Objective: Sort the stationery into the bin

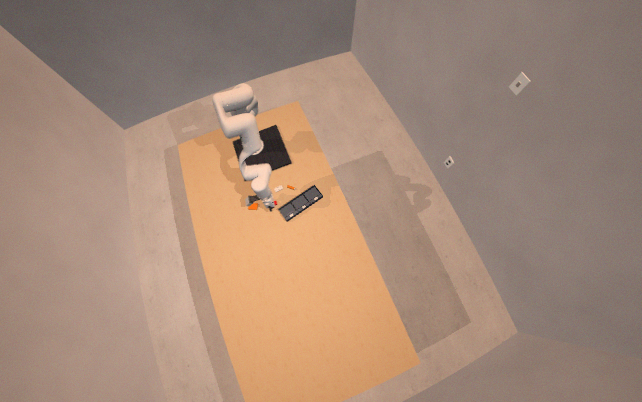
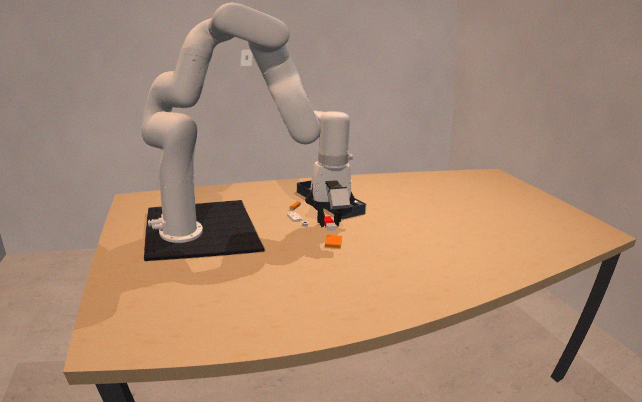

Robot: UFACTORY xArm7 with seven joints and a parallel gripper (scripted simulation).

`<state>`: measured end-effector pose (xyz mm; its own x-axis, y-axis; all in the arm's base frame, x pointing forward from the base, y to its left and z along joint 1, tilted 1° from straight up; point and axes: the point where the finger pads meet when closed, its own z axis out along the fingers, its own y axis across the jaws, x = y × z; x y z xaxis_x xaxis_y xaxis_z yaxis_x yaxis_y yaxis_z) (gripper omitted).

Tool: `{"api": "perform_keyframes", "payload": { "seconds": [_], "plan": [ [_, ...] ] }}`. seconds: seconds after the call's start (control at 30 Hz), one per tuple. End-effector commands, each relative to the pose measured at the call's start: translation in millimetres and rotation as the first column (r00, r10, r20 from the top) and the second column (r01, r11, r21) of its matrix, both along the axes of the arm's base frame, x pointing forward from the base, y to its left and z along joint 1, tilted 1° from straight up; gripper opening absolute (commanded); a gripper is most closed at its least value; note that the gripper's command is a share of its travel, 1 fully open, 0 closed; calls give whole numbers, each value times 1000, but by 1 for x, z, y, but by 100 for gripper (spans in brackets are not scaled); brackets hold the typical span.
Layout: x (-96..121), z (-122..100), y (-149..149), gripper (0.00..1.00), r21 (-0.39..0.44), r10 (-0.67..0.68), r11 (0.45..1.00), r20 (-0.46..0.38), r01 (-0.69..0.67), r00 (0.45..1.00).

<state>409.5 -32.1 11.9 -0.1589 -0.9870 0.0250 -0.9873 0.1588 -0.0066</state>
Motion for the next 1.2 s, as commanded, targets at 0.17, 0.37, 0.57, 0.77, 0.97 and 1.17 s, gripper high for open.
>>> {"api": "perform_keyframes", "payload": {
  "seconds": [0.17,0.37,0.57,0.77,0.97,1.17],
  "plan": [
    [1,1,0,0,0,0,1000,3,0,1000],
    [1,1,0,0,0,0,1000,3,0,1000],
    [1,1,0,0,0,0,1000,3,0,1000],
    [1,1,0,0,1,0,1000,4,0,1000],
    [1,1,0,0,1,0,1000,4,0,1000],
    [1,8,0,0,0,0,1000,3,0,1000]
  ]
}}
